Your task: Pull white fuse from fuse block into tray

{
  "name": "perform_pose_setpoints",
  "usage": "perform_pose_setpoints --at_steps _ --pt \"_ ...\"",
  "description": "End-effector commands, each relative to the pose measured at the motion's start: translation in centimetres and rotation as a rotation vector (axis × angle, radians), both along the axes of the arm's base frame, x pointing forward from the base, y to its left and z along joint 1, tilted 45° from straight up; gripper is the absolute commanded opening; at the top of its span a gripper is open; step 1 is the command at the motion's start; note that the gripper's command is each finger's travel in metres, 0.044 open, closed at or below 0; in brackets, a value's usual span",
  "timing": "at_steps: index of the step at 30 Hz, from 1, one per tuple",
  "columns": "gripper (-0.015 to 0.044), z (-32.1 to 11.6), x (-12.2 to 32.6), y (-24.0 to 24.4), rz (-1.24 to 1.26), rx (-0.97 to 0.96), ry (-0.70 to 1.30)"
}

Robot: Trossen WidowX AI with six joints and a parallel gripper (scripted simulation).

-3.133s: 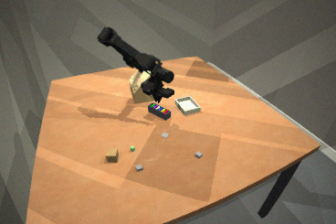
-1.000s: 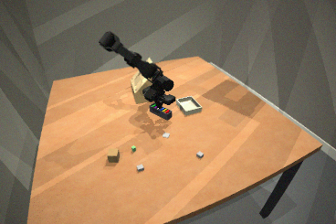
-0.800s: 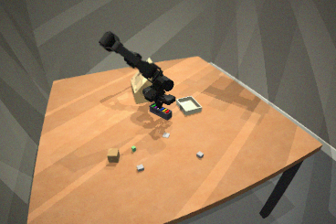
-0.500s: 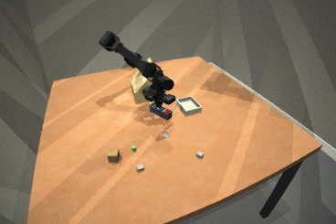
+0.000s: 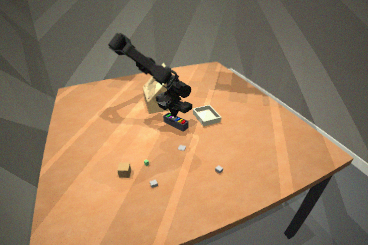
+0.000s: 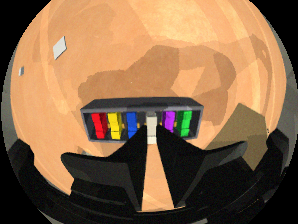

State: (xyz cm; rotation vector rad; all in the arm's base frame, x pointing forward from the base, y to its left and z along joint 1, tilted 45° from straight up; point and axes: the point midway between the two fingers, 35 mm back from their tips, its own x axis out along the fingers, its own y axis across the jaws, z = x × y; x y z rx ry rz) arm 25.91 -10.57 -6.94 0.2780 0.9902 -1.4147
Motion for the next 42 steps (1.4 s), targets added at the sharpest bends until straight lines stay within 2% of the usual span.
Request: perform_pose_setpoints --at_steps 1,42 --pt "0.0000 0.2 0.2 0.2 0.000 0.002 -0.006" --pt "0.0000 1.6 0.4 1.6 0.001 0.001 -0.004"
